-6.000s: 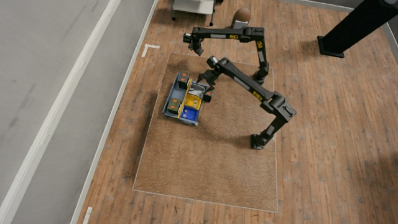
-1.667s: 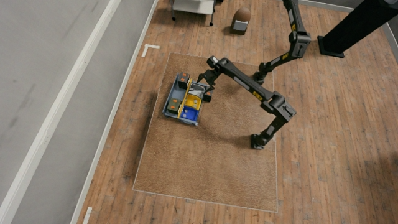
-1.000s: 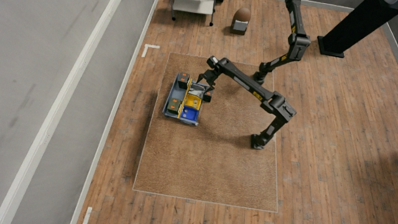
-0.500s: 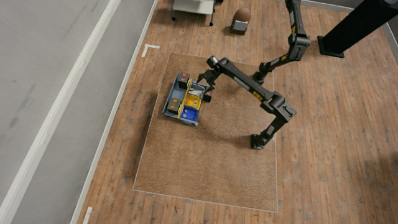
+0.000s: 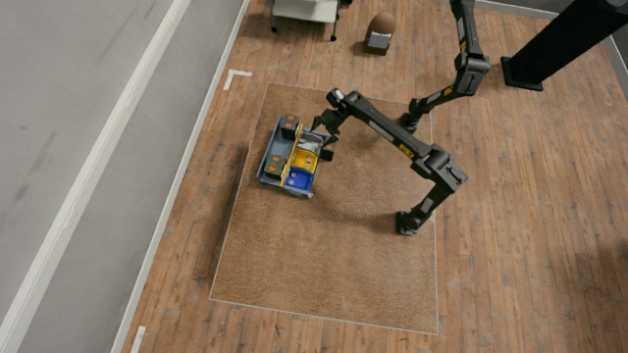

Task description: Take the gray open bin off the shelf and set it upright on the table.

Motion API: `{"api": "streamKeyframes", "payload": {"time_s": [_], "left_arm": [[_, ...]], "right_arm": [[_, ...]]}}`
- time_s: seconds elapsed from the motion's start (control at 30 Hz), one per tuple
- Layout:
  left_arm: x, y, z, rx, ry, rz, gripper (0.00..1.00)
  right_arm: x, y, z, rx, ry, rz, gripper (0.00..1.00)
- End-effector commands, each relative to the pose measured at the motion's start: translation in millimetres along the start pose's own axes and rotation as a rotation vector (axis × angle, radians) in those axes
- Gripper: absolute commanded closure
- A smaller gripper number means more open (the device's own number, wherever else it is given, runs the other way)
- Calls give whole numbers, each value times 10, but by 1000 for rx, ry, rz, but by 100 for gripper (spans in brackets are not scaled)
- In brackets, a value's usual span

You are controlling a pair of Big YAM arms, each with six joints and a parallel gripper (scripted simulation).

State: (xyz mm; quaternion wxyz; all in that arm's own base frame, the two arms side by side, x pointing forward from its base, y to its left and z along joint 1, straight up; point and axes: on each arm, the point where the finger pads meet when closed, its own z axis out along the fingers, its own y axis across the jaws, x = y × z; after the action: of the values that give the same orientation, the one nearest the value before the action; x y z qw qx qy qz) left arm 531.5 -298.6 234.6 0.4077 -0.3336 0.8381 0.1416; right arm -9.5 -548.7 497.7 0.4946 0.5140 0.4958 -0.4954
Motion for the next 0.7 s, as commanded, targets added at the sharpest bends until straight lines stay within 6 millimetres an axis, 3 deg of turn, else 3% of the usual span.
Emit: {"api": "streamKeyframes", "payload": {"time_s": [0.0,0.67], "left_arm": [[-57,-34,27,-3,8,29,0],[207,25,155,-11,102,300,0]], "right_arm": [[-28,-44,-40,6,-20,-17,0],[-28,-44,-40,6,-20,-17,0]]}}
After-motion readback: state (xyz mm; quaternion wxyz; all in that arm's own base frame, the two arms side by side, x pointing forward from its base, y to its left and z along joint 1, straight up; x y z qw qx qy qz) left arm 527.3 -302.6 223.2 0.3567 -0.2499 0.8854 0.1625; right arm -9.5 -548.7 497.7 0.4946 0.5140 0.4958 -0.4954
